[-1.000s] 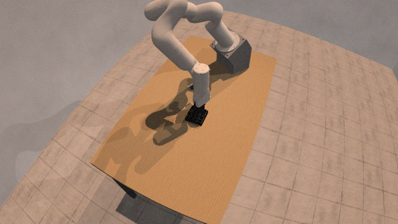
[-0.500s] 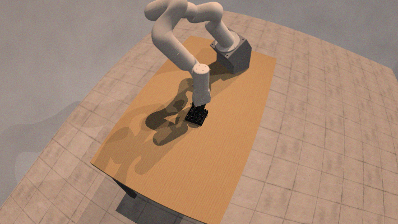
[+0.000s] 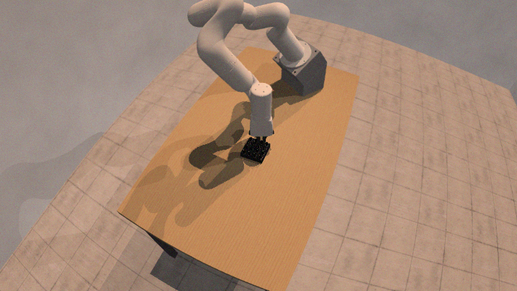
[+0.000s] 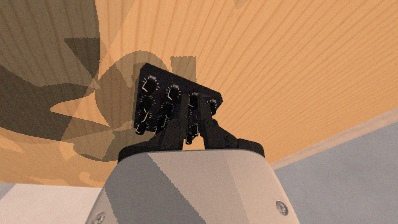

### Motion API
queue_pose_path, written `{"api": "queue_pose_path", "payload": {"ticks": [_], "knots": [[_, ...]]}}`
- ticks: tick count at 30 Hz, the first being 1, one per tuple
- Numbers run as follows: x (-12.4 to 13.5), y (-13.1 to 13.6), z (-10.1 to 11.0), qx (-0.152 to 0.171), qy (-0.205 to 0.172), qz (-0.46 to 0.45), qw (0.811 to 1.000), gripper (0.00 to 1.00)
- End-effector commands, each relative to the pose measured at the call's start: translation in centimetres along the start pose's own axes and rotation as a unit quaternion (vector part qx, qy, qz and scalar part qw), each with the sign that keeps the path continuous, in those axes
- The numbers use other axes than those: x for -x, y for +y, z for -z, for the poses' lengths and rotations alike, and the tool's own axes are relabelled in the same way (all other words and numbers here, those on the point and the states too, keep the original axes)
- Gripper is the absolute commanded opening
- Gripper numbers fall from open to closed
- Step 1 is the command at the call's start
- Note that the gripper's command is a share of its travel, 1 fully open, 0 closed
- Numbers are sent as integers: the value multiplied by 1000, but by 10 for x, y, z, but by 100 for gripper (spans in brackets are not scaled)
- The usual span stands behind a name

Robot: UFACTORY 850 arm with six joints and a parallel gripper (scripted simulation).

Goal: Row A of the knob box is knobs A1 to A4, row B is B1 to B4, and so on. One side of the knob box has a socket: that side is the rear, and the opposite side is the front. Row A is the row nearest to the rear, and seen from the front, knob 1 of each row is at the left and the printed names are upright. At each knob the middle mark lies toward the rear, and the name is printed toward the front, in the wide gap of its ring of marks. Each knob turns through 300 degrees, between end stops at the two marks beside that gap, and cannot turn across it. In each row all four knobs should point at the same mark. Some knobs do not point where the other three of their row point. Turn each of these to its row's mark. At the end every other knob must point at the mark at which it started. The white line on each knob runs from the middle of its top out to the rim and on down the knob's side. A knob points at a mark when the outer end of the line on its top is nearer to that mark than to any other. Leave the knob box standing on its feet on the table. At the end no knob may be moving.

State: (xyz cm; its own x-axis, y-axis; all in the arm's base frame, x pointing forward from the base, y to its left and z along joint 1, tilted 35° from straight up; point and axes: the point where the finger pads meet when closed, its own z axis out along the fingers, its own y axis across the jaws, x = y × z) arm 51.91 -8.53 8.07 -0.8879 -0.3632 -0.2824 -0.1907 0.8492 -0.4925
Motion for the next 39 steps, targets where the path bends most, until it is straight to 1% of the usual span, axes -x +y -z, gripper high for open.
{"api": "queue_pose_path", "payload": {"ticks": [1,14,26,39], "knots": [[0,0,0,0,-8,-45,999,8],[0,0,0,1,-8,-145,989,8],[0,0,0,1,-8,-174,985,8],[0,0,0,1,-8,-178,984,8]]}}
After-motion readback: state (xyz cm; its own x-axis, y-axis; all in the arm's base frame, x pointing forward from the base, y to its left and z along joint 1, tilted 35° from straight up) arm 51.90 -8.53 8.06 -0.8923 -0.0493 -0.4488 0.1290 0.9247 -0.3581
